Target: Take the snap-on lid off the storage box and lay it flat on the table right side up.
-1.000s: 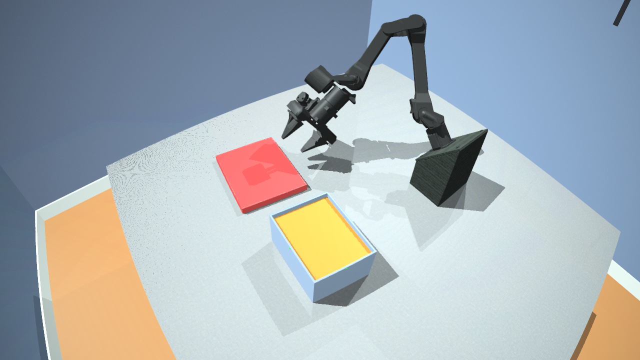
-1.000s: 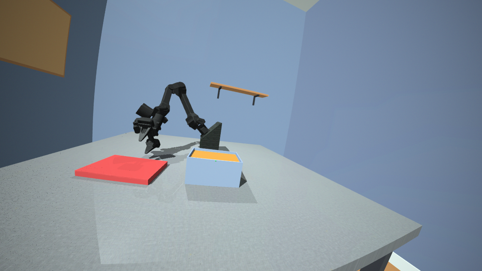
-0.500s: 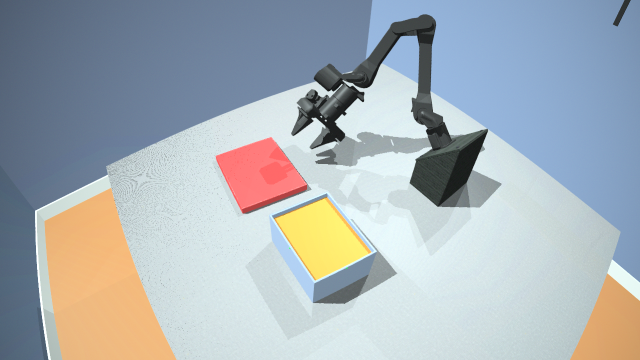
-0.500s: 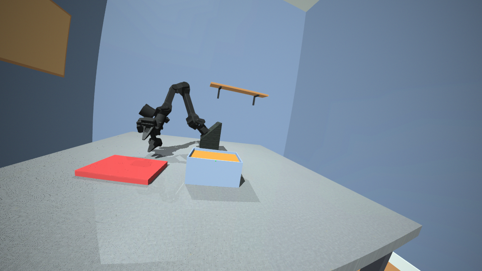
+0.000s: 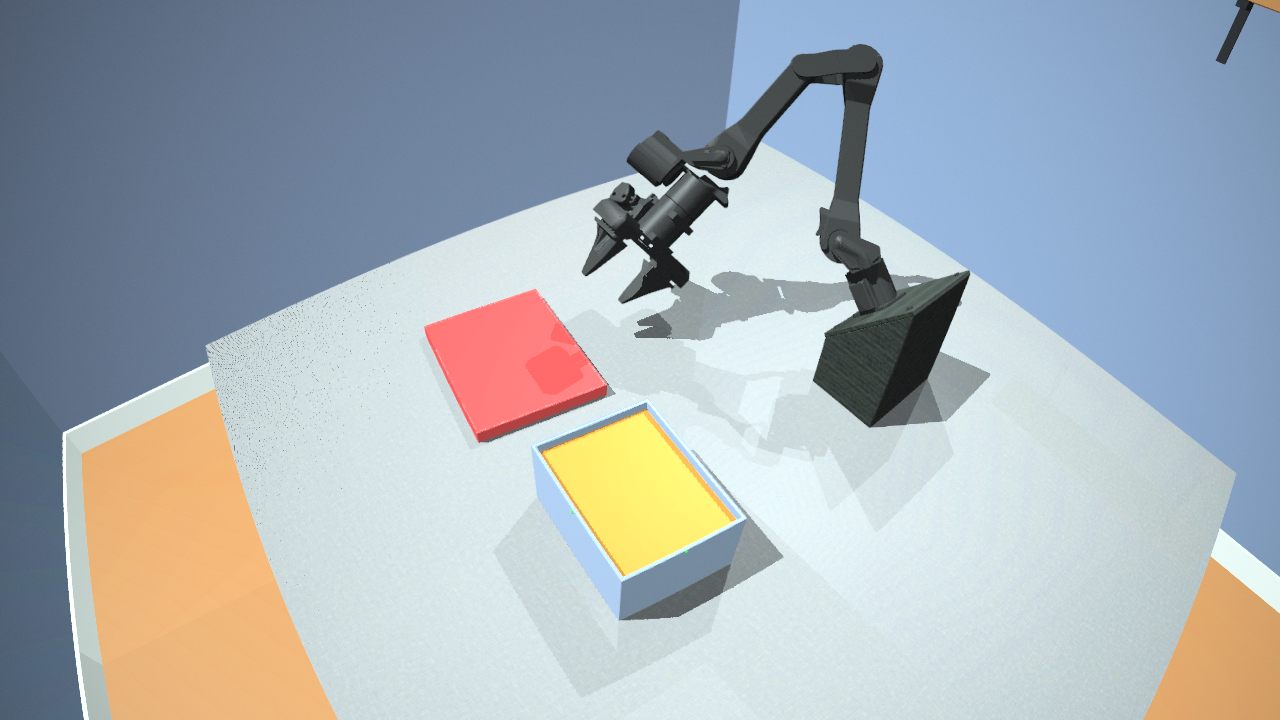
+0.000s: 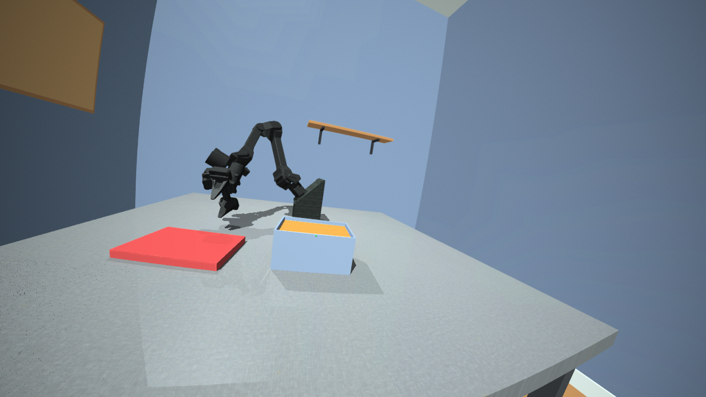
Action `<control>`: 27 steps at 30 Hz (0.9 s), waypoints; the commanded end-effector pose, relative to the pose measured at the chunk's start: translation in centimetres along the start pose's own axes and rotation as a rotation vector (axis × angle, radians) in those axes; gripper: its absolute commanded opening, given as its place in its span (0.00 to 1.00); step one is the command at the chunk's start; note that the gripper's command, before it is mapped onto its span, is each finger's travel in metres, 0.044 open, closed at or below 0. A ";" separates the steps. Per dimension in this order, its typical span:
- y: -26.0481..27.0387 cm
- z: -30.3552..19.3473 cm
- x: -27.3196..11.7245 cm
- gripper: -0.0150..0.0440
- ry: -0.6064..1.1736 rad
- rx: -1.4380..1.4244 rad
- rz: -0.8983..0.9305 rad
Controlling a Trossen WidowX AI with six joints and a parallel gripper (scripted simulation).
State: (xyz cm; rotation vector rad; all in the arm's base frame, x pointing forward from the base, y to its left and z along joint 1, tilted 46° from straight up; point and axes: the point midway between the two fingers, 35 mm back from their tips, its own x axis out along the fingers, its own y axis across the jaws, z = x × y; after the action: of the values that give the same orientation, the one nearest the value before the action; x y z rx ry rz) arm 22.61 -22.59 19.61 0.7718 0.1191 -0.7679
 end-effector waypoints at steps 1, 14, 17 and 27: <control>0.7 0.1 -0.9 1.00 -0.006 0.002 0.004; 1.9 0.1 -3.2 1.00 -0.006 0.003 0.004; 2.2 0.1 -3.7 1.00 -0.005 0.003 0.004; 3.2 0.1 -5.5 1.00 -0.005 0.004 0.004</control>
State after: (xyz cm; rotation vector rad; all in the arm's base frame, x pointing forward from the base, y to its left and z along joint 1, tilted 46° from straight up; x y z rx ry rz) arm 21.00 -18.65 22.78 0.7725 0.1226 -0.7681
